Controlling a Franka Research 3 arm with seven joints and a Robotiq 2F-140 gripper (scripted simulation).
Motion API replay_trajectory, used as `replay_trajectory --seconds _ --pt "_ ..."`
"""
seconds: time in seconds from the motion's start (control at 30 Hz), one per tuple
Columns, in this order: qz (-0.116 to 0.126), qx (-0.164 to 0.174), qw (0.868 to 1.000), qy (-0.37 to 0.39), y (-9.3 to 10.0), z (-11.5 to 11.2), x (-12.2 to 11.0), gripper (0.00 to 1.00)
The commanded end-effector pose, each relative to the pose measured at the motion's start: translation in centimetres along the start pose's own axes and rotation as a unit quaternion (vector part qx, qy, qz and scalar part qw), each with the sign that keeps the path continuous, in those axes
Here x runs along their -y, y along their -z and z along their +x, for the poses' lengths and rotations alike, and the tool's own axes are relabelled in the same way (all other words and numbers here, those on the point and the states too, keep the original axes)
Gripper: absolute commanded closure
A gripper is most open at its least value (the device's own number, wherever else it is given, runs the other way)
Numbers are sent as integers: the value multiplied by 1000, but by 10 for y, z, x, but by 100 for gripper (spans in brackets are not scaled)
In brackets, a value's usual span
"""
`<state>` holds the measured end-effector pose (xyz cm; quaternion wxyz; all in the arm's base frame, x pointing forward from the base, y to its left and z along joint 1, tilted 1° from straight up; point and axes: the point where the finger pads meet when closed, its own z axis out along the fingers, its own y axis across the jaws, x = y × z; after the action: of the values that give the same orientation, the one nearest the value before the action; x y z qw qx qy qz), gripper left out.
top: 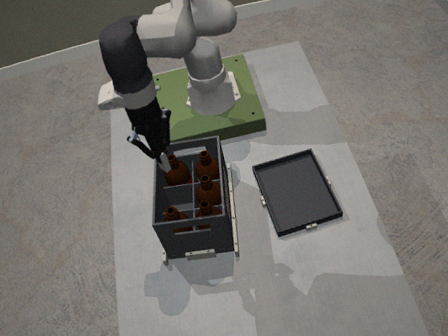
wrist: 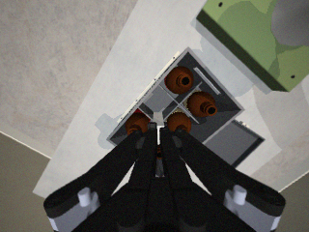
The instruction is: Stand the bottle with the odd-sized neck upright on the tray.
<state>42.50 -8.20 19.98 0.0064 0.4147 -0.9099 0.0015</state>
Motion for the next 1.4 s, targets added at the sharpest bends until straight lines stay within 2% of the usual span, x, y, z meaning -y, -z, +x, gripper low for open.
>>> replay_trajectory --seconds 0.0,0.17,0.23,0.33,0.5,0.53,1.37 --pt "1 -1 1000 4 1 -1 -1 90" --pt "1 -1 1000 4 1 -46 -42 90" --pt "1 -1 1000 4 1 -46 -42 90" --pt "1 -1 1000 4 1 -65 -64 90" --pt "1 -1 1000 4 1 -65 -64 90" --pt "1 -1 1000 4 1 -65 -64 56" --pt "1 -1 1000 4 1 -65 -64 56"
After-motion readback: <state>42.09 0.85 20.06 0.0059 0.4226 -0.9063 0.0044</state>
